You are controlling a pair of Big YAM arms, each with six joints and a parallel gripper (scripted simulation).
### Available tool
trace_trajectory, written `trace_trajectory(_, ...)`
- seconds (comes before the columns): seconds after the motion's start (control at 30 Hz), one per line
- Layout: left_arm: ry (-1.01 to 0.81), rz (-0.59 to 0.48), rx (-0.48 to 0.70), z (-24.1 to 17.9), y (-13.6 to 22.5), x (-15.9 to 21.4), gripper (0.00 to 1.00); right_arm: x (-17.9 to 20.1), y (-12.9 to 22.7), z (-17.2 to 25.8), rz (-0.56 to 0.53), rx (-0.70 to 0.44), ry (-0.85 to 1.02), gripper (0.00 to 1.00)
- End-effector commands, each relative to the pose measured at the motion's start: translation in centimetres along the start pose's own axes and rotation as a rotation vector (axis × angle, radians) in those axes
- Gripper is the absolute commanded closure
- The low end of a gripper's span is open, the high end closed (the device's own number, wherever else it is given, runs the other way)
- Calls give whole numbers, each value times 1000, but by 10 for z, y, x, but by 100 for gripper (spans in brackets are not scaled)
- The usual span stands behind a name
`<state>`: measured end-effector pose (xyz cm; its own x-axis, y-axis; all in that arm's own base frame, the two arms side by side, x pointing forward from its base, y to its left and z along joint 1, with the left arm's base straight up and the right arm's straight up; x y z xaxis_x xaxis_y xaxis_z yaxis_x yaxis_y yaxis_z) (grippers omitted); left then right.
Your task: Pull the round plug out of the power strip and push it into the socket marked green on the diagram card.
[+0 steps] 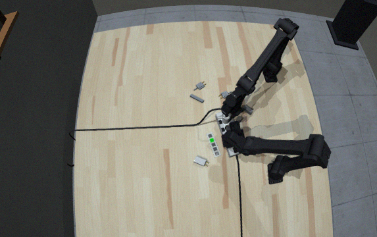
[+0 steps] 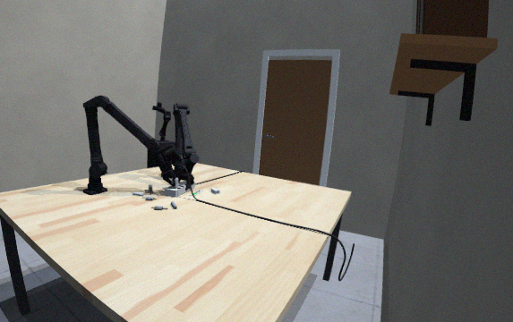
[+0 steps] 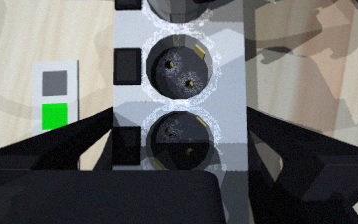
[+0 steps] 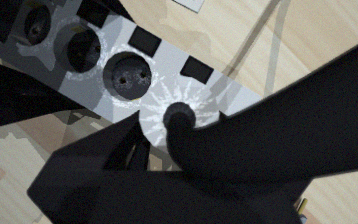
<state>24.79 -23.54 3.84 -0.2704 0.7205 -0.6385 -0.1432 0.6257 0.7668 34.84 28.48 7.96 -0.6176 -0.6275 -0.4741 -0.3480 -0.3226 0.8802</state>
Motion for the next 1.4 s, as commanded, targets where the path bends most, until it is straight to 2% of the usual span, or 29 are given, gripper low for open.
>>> trace_trajectory(0.0,53,75,24,-8,-11,30,27,-57,35,2,-167,92,48,68)
trace_trajectory(0.23,53,75,24,-8,-11,30,27,-58,36,2,-167,91,46,68)
trace_trajectory(0.47,53,75,24,-8,-11,30,27,-59,35,-8,-138,-29,-25,68)
trace_trajectory(0.57,53,75,24,-8,-11,30,27,-59,35,-6,-143,-8,-12,68)
trace_trajectory(0.73,53,75,24,-8,-11,30,27,-58,36,2,-167,92,48,68)
trace_trajectory(0.87,53,75,24,-8,-11,30,27,-58,37,4,-172,113,60,68)
trace_trajectory(1.2,53,75,24,-8,-11,30,27,-59,36,-8,-138,-29,-25,68)
trace_trajectory(1.37,53,75,24,-8,-11,30,27,-59,36,-6,-143,-8,-12,68)
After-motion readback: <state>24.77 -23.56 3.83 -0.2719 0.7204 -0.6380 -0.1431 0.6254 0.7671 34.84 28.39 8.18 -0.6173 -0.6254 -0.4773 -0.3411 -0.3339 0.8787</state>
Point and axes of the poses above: on each arm, the point where the finger pads meet when closed, its own y axis back along the fingers, its own z axis across the jaws, x = y × z, the point moved 2 cm from there along y, back along the fingers, and after that the axes turned 6 degrees about y, right-handed, at the moved point
